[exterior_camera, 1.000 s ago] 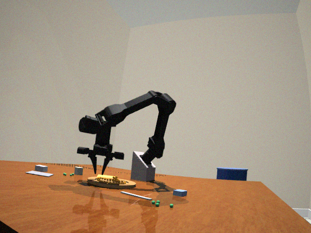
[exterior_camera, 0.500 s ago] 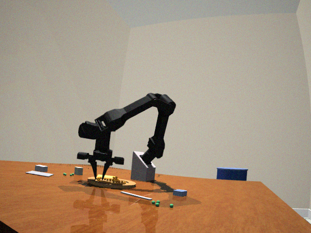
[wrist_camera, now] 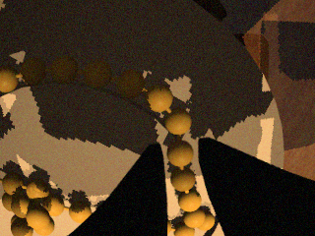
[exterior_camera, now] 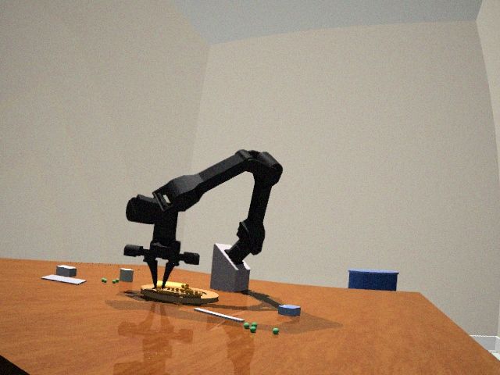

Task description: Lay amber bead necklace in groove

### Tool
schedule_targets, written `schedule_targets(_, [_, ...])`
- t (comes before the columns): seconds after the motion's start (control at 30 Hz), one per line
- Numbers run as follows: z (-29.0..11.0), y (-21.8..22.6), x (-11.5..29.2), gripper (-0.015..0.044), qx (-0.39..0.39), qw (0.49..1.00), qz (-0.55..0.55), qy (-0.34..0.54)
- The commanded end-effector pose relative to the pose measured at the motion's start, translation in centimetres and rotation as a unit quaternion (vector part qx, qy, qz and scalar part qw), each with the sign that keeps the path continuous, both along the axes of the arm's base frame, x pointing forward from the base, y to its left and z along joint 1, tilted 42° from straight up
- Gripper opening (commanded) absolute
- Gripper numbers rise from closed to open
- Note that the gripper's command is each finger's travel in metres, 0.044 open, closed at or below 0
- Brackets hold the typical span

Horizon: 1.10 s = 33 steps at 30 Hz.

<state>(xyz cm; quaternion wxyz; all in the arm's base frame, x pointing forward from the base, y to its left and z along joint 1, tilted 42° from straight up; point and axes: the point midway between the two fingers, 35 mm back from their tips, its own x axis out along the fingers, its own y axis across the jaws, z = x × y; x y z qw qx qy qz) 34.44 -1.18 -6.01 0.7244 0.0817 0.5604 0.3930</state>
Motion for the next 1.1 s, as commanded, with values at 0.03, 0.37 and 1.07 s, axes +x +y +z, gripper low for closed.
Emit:
schedule_targets(0.03, [0.01,0.0,0.01,0.0,0.0,1.0,0.0,0.0])
schedule_targets(0.37, [0.01,0.0,0.01,0.0,0.0,1.0,0.0,0.0])
schedule_targets(1.07, [0.08,-0.89,0.45,0.0,0.003,1.0,-0.001,0.001])
